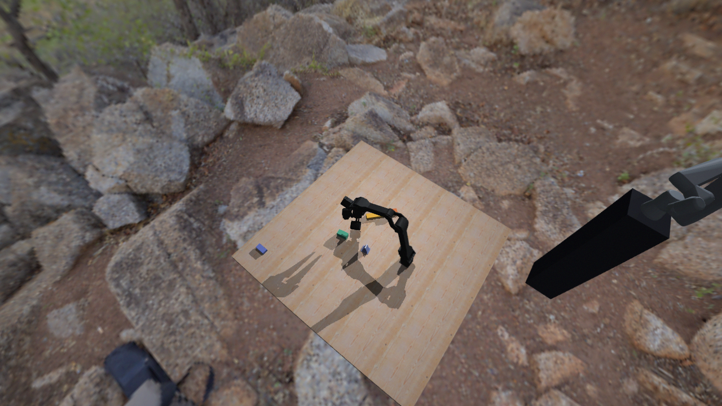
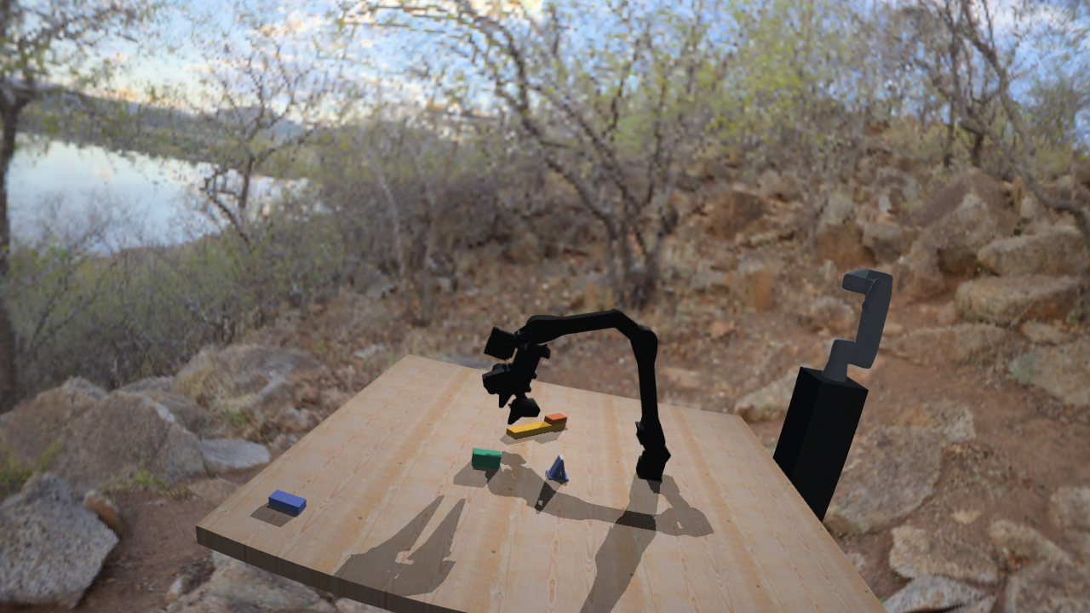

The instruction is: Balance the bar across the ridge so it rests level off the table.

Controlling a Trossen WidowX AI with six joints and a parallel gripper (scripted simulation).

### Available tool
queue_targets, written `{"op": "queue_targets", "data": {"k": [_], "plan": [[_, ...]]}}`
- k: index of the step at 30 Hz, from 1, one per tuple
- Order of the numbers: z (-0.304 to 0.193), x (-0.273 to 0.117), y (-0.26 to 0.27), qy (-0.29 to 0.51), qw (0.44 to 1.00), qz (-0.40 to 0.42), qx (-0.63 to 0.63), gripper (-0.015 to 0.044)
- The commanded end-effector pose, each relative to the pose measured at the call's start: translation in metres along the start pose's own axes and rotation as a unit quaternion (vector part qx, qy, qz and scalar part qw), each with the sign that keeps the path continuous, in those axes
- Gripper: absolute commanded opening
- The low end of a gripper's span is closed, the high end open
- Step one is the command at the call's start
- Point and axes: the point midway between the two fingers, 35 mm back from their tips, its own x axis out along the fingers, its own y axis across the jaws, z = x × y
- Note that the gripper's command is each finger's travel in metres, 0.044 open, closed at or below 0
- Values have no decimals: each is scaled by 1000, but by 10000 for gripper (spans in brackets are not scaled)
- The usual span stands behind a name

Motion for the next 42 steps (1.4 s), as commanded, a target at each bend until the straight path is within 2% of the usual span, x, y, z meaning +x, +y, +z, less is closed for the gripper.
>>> {"op": "queue_targets", "data": {"k": [1,18,36,42], "plan": [[-9,2,-11,5,1000,11,-14,315],[-71,15,-65,24,993,74,-85,315],[-144,20,-104,4,979,137,-150,315],[-147,31,-103,2,978,139,-152,315]]}}
